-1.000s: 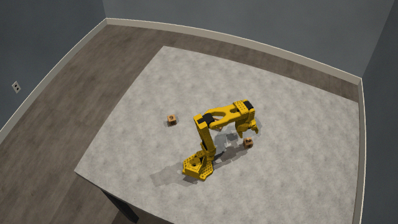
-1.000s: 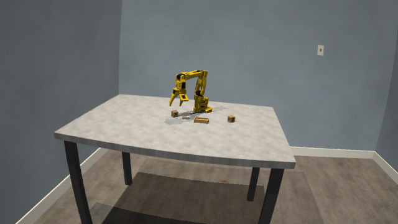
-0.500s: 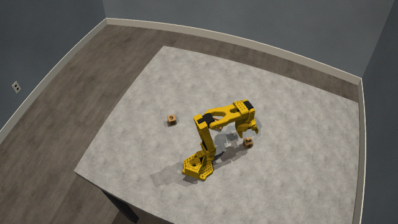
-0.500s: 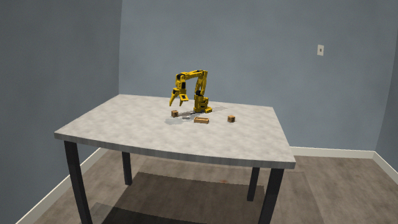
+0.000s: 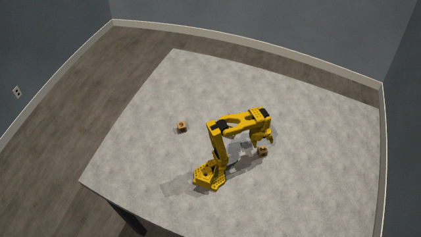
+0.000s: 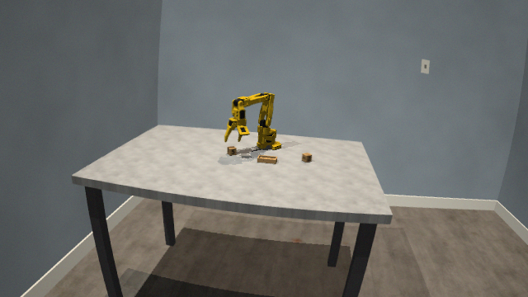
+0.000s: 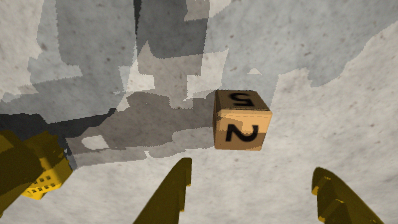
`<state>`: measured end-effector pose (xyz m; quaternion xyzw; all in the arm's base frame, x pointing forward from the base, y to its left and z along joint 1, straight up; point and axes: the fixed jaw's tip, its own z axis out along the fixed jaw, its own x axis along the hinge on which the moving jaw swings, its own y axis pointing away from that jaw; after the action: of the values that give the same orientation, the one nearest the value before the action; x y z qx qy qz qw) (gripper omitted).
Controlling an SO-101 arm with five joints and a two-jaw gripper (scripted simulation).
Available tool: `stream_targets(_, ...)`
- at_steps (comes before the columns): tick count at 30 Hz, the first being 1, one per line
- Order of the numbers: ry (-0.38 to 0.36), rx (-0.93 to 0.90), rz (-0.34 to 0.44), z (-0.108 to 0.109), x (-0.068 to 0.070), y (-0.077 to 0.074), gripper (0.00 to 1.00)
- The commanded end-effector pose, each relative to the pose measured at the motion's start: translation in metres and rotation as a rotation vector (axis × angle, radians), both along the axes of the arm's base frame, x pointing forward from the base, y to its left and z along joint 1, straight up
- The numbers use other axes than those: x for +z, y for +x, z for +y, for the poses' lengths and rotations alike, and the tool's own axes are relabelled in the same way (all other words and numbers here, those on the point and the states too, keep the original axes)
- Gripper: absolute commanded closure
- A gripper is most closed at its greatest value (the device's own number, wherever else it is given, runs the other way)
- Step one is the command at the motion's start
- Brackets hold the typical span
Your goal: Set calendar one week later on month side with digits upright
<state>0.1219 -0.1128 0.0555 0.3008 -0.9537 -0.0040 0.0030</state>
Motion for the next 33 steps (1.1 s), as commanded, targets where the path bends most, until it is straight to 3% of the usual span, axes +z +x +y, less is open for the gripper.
stream_targets(1,-0.018,0.001,-0.021,-0.004,0.003,0.002,0.65)
stream_targets(21,-0.018,0.001,-0.021,-0.005,-0.006,0.002,0.65)
stream_targets(33,-0.018,0.001,-0.021,-0.005,-0.025,0.003,0.65)
